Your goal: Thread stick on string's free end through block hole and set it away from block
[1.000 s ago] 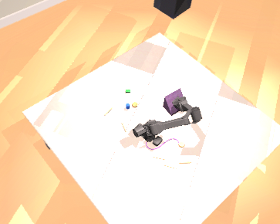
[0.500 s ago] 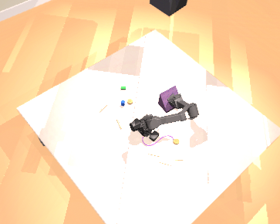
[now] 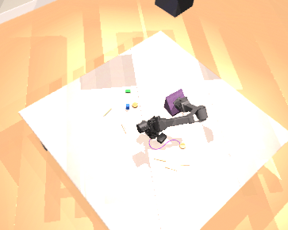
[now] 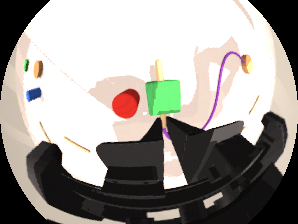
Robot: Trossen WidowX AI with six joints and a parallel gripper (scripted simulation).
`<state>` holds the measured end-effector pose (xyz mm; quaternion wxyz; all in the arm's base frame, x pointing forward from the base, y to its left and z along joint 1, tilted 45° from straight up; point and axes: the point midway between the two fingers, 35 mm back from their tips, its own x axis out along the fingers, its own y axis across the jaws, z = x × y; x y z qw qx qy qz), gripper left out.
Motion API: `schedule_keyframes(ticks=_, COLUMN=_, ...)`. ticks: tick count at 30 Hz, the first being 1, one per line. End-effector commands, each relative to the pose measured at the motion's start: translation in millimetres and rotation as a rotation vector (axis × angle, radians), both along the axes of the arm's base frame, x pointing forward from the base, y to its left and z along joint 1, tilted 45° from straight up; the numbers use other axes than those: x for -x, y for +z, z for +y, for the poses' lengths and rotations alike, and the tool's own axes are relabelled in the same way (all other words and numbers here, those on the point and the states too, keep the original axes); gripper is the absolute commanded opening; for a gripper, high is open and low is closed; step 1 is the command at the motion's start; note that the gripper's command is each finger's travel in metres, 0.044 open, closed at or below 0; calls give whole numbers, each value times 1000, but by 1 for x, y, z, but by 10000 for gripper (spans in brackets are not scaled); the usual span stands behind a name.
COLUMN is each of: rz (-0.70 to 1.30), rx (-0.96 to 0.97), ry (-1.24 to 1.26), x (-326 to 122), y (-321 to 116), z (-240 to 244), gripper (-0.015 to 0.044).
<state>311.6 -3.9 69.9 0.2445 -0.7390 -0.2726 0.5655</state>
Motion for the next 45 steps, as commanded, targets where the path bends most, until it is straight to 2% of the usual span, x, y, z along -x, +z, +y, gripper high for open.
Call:
schedule_keyframes(ticks=1, rz=-9, rx=1, ry=3, x=6, y=-1, z=0, gripper=0)
schedule_keyframes(ticks=3, rz=-9, rx=1, ry=3, x=6, y=-1, z=0, gripper=0)
schedule_keyframes(ticks=8, rz=1, rx=-1, ry=-1, x=3, y=-1, z=0, gripper=121)
schedule_keyframes(ticks=13, rz=2, rx=2, ry=-1, x=4, y=6, z=-8, gripper=121)
schedule_keyframes(ticks=18, rz=3, rx=3, ry=-1, x=19, y=53, z=-53, gripper=121)
schedule_keyframes(ticks=29, rz=-6, rx=1, ry=2, x=18, y=51, z=-51, gripper=121)
schedule_keyframes(ticks=45, rz=-954, rx=299, ry=999, x=43, y=44, z=-52, gripper=121)
